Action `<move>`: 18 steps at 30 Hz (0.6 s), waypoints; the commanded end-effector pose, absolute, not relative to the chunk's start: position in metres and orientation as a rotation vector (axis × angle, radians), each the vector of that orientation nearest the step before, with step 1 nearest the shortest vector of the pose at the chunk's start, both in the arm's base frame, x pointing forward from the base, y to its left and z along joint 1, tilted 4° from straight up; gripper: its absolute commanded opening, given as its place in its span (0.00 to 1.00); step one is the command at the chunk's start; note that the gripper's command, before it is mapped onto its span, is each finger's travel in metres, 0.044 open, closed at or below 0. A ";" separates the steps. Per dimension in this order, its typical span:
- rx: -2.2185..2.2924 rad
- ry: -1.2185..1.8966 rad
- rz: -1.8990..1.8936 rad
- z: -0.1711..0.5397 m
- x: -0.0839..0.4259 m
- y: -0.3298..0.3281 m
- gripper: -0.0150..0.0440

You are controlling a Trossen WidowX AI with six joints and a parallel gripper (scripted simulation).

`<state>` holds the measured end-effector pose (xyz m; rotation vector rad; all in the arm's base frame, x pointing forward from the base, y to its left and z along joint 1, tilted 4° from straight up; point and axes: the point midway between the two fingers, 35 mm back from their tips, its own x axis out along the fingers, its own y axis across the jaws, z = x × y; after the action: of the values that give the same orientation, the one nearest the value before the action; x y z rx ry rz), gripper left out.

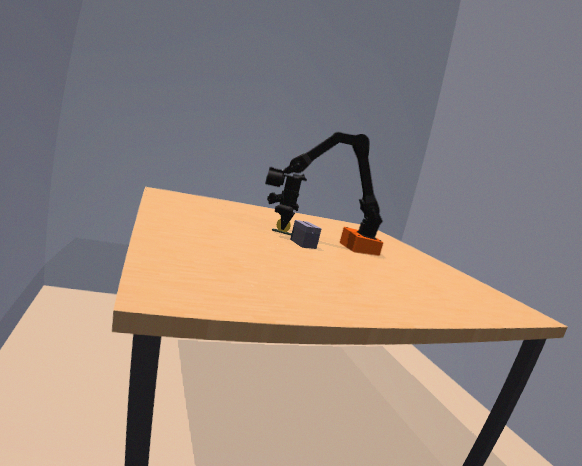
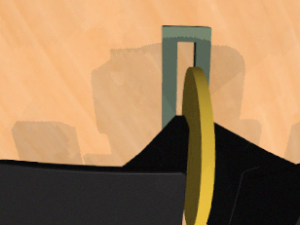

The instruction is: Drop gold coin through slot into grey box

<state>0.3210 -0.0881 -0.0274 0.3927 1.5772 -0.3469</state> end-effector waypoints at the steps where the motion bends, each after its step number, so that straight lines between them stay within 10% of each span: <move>1: 0.396 1.571 -0.348 -0.017 0.324 -0.089 0.25; 18: 0.396 1.571 -0.348 0.025 0.327 -0.091 0.25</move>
<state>0.3260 -0.0910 0.0150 0.3955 1.5738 -0.3500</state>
